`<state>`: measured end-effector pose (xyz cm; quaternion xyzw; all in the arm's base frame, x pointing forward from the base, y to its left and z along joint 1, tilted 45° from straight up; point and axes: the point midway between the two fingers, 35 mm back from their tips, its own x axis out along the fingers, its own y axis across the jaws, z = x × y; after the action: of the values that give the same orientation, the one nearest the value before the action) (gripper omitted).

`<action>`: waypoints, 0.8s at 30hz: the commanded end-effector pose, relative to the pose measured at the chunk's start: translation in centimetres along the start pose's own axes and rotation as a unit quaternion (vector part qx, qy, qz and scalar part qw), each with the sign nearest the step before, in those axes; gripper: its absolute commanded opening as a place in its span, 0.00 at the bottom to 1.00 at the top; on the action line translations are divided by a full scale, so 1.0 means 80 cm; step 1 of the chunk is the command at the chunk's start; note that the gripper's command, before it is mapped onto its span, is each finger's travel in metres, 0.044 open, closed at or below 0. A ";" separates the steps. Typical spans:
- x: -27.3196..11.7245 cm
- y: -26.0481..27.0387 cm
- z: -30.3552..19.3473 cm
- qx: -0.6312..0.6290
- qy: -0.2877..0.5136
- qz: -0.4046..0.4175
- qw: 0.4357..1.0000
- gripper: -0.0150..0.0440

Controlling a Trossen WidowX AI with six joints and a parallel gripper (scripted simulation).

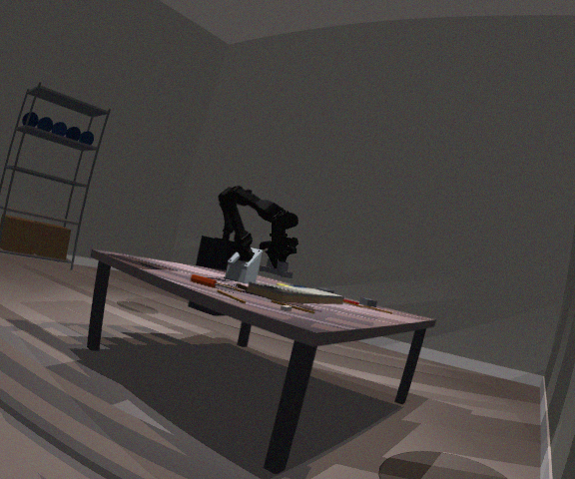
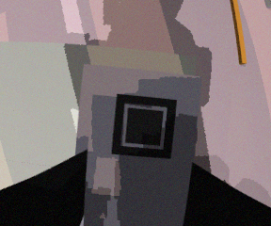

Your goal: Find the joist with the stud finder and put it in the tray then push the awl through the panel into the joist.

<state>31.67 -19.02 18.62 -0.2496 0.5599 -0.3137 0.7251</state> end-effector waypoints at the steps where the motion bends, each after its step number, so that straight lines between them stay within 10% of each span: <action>1: 0.010 0.002 -0.002 -0.002 -0.002 0.003 1.000 0.25; 24: 0.054 0.000 -0.015 -0.003 -0.003 0.001 1.000 0.25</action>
<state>31.20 -21.97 15.88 -0.2512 0.5588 -0.3150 0.7248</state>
